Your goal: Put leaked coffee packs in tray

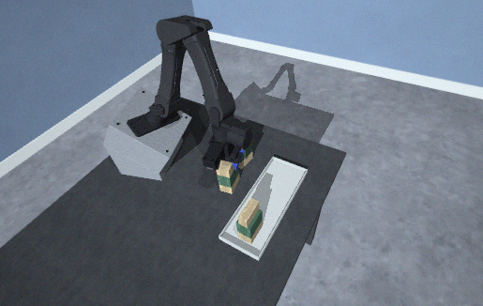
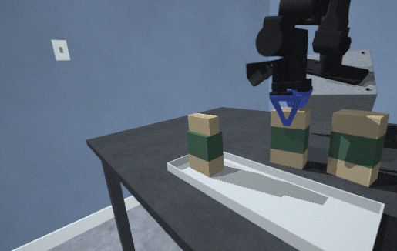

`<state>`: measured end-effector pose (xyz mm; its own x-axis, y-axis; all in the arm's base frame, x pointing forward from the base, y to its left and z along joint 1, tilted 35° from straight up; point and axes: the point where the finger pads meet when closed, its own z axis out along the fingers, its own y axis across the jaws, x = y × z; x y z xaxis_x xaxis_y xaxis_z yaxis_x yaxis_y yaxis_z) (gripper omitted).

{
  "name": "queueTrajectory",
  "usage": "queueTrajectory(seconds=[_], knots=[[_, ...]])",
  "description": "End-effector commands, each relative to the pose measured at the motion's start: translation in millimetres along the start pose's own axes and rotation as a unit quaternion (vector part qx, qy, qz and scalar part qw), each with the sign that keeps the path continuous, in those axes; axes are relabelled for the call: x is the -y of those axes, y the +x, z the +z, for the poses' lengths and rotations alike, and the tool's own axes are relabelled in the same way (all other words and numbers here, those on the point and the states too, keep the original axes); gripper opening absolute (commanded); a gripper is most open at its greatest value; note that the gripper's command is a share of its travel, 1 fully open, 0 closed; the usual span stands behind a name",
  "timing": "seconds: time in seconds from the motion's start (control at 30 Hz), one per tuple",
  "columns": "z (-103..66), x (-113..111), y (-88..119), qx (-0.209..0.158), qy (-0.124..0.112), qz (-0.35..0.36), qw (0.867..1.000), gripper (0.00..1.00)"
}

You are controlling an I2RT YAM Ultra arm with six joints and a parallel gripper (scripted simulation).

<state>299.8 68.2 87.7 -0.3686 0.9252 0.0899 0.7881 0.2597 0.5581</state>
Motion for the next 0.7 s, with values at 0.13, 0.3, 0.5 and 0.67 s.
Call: queueTrajectory(seconds=[0.13,0.3,0.5,0.67], knots=[[7.8,3.0,-2.4,0.007,-0.003,0.004,1.0,0.79],[7.6,2.8,-2.4,0.007,-0.004,0.004,1.0,0.79],[7.6,2.8,-2.4,0.007,-0.004,0.004,1.0,0.79],[7.6,2.9,-2.4,0.007,-0.003,0.004,1.0,0.79]])
